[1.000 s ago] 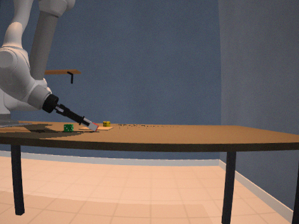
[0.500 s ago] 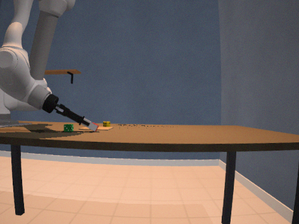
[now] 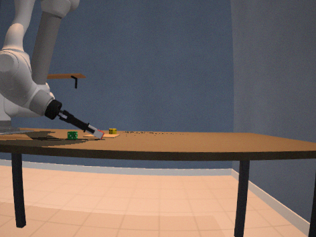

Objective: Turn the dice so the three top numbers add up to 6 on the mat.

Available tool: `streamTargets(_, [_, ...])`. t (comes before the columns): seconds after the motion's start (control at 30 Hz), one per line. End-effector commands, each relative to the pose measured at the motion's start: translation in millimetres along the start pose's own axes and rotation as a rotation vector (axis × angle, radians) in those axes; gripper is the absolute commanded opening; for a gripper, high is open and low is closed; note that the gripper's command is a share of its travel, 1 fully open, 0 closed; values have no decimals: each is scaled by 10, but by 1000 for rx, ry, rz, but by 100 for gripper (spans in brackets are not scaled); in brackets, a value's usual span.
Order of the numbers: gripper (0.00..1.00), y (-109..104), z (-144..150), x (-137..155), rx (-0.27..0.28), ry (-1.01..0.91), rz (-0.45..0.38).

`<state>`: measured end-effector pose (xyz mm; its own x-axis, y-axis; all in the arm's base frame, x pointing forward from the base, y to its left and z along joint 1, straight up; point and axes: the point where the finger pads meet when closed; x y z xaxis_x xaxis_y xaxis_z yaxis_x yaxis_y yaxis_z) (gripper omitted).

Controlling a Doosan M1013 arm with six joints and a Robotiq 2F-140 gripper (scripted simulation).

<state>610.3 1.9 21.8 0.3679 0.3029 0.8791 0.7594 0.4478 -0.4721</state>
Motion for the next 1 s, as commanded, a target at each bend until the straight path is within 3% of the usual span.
streamTargets(0.0, [18,0,0,1,0,0,0])
streamTargets(0.4, [28,0,0,1,0,0,0])
streamTargets(0.97, [28,0,0,1,0,0,0])
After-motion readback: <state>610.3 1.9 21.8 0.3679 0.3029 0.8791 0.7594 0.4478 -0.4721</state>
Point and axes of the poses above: the point where the finger pads meet when closed, its own y axis out along the fingers, its own z axis across the jaws, x = y × z, and after that the axes turned 4 degrees about -y, right-handed
